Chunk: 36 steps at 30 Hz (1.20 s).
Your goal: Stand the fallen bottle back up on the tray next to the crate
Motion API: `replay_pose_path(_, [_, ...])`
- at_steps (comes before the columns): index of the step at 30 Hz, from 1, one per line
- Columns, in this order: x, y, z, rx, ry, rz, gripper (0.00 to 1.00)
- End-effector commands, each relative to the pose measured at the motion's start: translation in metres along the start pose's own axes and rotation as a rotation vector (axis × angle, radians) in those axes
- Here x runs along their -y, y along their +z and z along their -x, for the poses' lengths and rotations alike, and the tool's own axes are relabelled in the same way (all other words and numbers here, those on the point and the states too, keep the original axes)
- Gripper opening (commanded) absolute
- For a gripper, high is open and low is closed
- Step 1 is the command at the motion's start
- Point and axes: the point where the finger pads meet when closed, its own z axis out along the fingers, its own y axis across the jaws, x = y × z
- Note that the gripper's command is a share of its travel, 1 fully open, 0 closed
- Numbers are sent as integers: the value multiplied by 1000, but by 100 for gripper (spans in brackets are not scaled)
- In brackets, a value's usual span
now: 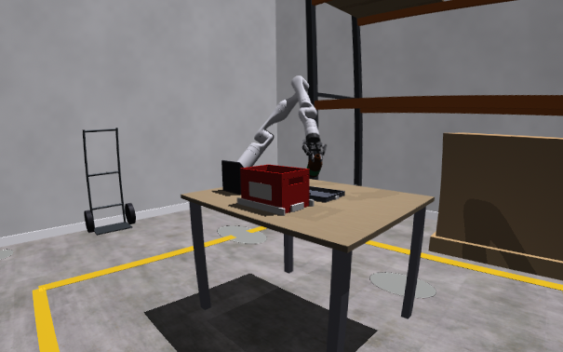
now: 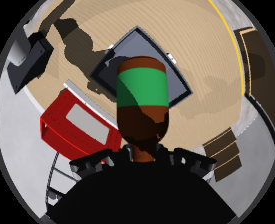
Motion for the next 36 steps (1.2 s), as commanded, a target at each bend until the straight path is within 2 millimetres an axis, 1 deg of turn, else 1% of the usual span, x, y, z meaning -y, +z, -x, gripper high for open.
replay_pose_path(1, [0,0,1,2,1,0,0])
replay_pose_path(36, [-3,1,0,10,0,9,0])
